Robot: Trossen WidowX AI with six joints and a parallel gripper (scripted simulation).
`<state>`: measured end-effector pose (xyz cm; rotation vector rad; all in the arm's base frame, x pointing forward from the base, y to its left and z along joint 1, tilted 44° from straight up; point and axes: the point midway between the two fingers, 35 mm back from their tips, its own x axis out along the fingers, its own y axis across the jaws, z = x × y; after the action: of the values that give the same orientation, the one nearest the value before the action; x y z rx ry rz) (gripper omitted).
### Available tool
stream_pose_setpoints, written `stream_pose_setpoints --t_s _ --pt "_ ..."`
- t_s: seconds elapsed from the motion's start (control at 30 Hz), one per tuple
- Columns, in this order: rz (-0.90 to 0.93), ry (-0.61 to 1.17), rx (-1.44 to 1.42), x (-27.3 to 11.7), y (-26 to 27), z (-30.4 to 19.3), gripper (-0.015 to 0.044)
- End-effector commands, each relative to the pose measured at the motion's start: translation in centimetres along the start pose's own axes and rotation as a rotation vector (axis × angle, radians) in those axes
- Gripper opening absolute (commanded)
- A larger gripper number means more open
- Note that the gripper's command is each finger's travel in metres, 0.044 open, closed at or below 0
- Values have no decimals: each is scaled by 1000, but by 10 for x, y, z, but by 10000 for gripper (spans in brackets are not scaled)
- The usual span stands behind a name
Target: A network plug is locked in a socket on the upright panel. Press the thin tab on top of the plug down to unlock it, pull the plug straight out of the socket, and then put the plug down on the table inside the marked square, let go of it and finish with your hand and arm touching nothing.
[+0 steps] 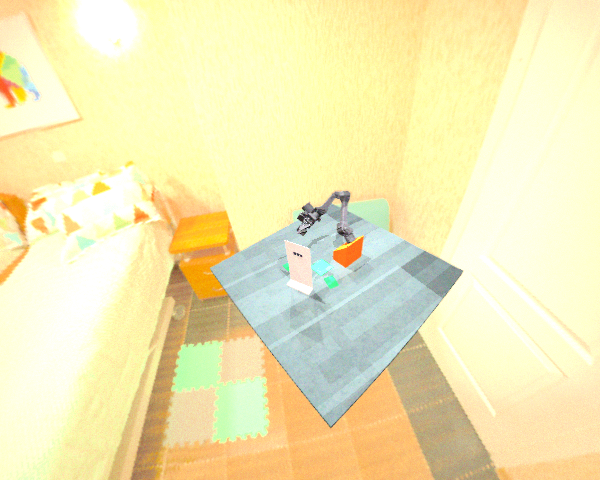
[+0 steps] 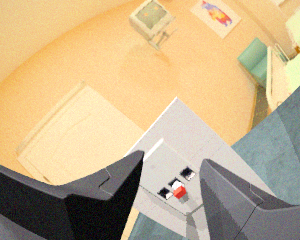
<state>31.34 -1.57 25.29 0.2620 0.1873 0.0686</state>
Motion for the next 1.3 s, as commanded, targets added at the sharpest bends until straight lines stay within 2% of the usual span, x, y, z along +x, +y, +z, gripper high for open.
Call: stream_pose_setpoints --t_s 0.0,0.4,0.7,1.27 --pt "14 79 122 -3 -11 -22 156" --pt "47 274 534 -23 -33 -76 156" --pt "48 284 560 -24 -34 -78 156" --pt "49 282 560 30 -35 -79 156"
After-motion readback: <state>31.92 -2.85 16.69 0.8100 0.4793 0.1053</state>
